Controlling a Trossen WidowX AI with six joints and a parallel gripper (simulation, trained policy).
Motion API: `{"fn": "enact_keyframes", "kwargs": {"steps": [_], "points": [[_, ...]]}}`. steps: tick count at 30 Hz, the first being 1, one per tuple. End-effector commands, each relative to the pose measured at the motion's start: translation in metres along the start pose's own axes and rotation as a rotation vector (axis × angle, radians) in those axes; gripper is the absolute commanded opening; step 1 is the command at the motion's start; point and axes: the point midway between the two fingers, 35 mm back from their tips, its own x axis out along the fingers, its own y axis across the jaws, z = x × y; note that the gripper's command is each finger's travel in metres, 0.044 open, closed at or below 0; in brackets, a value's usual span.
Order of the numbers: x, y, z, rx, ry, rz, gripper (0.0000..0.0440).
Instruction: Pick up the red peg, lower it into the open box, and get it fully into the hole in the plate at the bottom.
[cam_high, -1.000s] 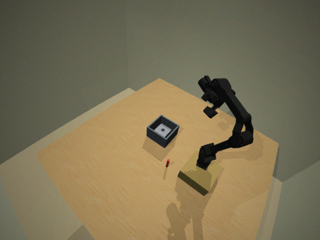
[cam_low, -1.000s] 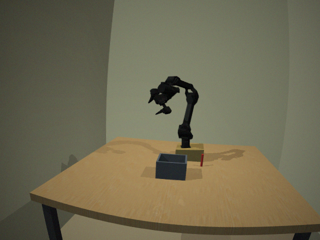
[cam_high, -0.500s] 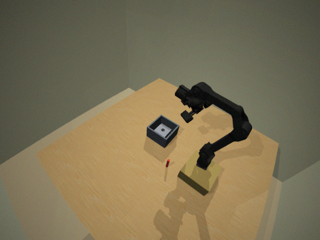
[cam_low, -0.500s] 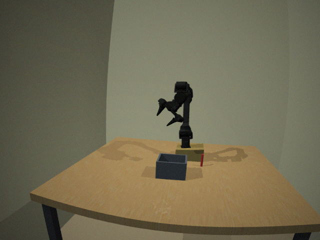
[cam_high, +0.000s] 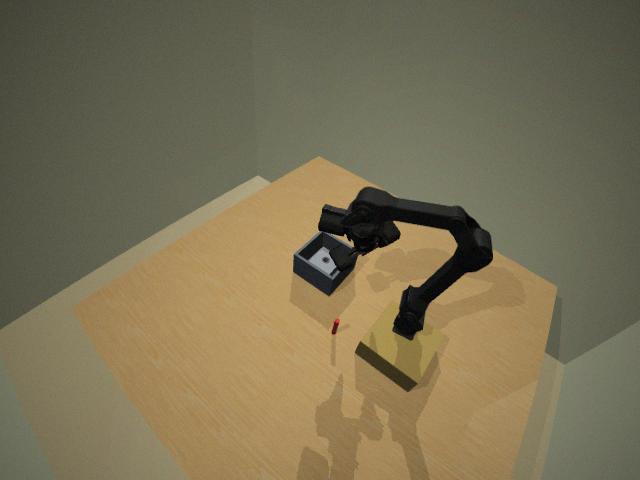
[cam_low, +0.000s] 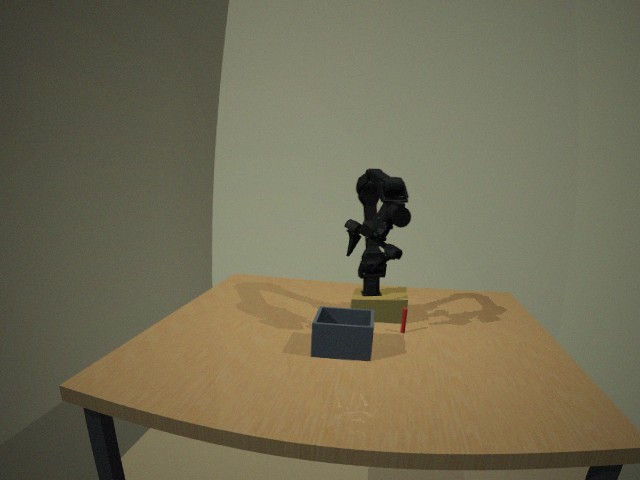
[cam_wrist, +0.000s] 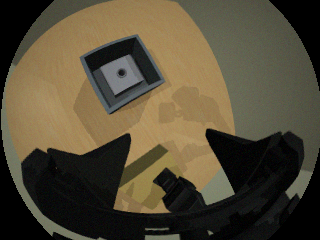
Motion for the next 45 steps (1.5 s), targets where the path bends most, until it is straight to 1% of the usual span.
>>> {"fn": "enact_keyframes", "kwargs": {"steps": [1,8,18,28,39,43,45], "points": [[0.003,0.017,-0.011,0.022,0.027,0.021,0.0440],[0.008,0.052,-0.037,0.086,0.089,0.053,0.0440],[0.025,0.087,-0.062,0.195,0.161,0.061,0.0440],[0.052,0.119,-0.078,0.299,0.191,0.083,0.0440],[0.086,0.156,-0.095,0.378,0.184,0.175,0.0438],[0.095,0.164,-0.102,0.395,0.186,0.200,0.0426],[0.099,0.166,-0.105,0.401,0.191,0.205,0.0401]]}}
